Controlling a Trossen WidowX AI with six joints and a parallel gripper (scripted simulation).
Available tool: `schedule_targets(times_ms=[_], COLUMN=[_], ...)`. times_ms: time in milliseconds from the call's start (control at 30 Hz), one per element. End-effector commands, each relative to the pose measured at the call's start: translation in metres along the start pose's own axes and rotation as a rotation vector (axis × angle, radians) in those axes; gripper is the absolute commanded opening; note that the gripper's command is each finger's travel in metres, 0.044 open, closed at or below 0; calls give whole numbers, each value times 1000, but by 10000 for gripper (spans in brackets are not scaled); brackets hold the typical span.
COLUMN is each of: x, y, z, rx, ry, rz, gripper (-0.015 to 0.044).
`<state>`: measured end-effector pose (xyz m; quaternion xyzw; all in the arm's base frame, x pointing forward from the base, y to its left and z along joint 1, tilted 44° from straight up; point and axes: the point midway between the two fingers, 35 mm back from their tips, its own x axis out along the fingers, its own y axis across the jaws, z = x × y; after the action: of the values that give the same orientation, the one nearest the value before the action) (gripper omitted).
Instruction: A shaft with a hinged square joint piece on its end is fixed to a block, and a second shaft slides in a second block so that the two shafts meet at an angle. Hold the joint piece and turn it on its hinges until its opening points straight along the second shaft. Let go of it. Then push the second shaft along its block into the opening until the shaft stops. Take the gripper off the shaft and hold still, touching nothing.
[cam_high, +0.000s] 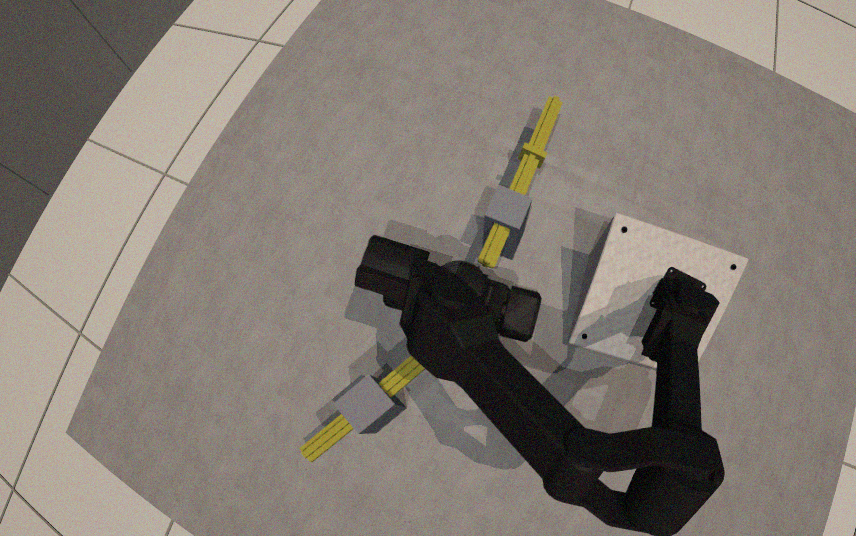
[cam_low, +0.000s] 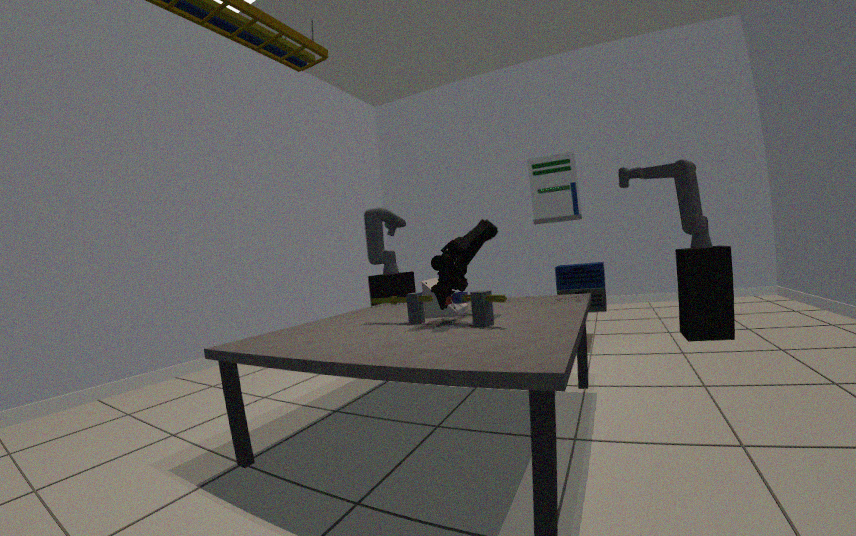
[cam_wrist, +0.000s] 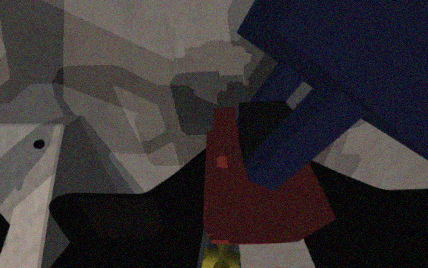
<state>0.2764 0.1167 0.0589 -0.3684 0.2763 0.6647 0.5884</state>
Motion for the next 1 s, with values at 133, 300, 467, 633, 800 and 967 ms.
schedule_targets(times_ms=[133, 300, 467, 633, 800, 967], x=[-2, -3, -3, -4, -4, -4], y=[1, 1, 0, 0, 0, 0], z=[-1, -1, -1, -1, -1, -1], rx=[24, 21, 12, 12, 12, 12], ry=[38, 47, 45, 46, 47, 49], rz=[4, 1, -2, -3, -3, -4], gripper=[0, 0, 0, 0, 0, 0])
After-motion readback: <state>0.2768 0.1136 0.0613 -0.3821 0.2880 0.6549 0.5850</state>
